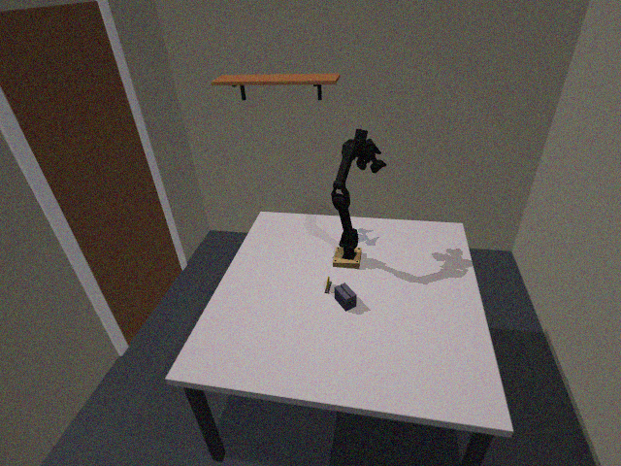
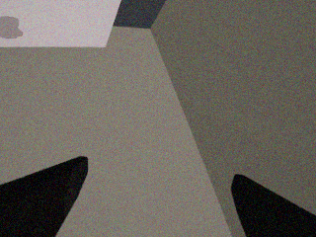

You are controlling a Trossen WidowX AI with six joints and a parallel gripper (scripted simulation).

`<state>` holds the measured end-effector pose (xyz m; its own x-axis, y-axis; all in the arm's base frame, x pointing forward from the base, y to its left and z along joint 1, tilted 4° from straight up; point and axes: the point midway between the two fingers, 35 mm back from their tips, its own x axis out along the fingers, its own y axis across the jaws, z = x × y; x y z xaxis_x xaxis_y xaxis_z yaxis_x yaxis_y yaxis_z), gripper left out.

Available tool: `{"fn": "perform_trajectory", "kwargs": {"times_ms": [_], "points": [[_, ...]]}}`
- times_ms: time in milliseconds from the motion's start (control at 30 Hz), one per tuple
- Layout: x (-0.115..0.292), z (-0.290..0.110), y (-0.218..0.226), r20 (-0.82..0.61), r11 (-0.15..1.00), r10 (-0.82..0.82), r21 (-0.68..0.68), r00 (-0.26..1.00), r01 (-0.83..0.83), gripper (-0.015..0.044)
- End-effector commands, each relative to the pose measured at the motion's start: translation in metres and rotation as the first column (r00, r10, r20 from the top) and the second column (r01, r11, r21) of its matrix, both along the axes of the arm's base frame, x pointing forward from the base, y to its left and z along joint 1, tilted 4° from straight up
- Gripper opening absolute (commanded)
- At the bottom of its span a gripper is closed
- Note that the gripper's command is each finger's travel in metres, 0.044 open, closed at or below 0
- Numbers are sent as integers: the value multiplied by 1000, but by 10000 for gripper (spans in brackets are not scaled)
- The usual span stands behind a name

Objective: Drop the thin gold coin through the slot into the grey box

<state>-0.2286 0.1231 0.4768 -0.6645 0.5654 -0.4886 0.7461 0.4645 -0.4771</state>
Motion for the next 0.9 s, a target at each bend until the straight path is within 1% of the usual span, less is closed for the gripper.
{"fn": "perform_trajectory", "kwargs": {"times_ms": [0, 67, 133, 267, 400, 567, 700, 867], "points": [[1, -1, 2, -1, 1000, -11, -5, 1000, 10, 374], [6, -7, 17, -7, 995, -95, -44, 995, 95, 321], [16, -18, 40, -14, 970, -222, -102, 975, 220, 269], [45, -38, 82, -22, 864, -470, -215, 882, 455, 164], [80, -60, 119, -17, 688, -690, -328, 724, 647, 161], [136, -89, 155, 6, 393, -895, -458, 445, 797, 161], [187, -112, 172, 36, 128, -984, -550, 176, 825, 161], [255, -141, 177, 87, -193, -980, -647, -181, 738, 161]]}}
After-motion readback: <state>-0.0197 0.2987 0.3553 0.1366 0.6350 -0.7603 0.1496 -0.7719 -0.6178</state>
